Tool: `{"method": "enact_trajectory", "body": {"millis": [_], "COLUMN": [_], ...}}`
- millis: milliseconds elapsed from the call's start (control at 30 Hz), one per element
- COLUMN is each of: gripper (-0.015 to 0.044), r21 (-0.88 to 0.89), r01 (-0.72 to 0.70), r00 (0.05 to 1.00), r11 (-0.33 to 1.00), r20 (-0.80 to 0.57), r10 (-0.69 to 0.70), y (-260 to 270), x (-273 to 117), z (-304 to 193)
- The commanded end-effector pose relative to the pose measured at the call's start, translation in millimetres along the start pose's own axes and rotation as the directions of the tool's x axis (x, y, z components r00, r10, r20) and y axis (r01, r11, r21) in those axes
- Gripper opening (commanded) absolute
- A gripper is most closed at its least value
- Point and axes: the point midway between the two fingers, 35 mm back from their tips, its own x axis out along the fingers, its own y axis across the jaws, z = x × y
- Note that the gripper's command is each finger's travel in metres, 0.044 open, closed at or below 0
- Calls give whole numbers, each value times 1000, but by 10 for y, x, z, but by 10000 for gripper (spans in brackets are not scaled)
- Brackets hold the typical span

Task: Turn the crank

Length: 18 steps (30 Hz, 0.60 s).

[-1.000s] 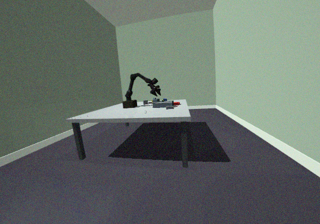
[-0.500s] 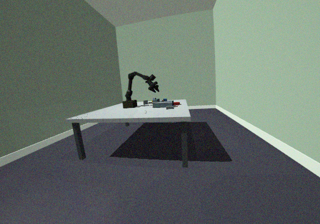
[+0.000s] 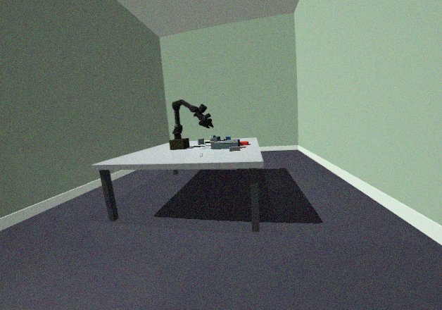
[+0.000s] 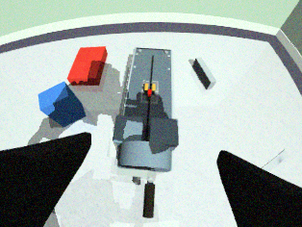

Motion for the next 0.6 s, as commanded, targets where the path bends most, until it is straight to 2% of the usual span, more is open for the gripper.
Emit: {"method": "enact_trajectory", "body": {"millis": [0, 267, 567], "gripper": [440, 440, 440], "r21": [-32, -65, -65], "r01": [-14, -26, -26], "r00": [1000, 998, 998], "r11": [999, 998, 998], "r20": [26, 52, 52], "r10": [15, 29, 29], "y": [-25, -40, -62], "x": [-103, -187, 206], "z": [-143, -316, -595]}}
